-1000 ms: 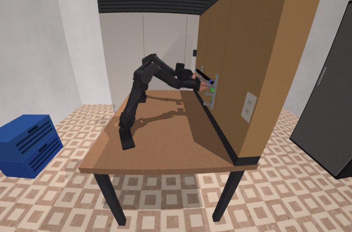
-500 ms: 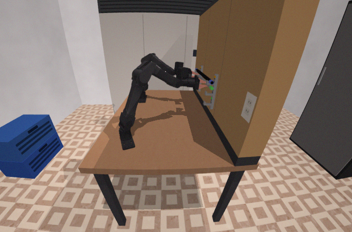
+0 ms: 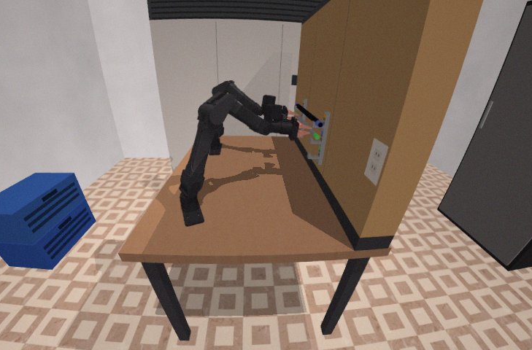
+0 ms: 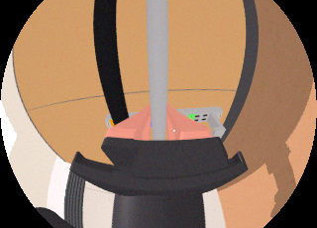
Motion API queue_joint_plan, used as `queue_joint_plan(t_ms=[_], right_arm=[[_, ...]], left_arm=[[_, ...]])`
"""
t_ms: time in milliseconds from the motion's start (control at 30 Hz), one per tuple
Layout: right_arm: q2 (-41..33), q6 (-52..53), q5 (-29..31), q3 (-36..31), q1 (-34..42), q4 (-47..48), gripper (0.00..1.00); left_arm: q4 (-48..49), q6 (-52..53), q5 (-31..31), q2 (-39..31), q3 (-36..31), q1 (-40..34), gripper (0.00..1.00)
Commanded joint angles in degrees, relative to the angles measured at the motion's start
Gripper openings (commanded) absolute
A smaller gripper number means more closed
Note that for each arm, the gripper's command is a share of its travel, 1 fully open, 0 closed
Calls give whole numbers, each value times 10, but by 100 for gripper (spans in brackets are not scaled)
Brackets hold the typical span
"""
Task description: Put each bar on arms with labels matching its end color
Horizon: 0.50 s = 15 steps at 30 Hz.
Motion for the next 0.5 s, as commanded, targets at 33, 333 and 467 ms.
queue_joint_plan(t_ms=[33, 333, 467], right_arm=[[-31, -20, 14, -5, 4, 26, 0], [-44, -20, 21, -21, 11, 28, 0], [-47, -20, 22, -24, 12, 29, 0]], left_arm=[[31, 9, -8, -30, -1, -6, 0], [30, 9, -11, -46, -16, -9, 0], [29, 9, -12, -50, -19, -10, 0]])
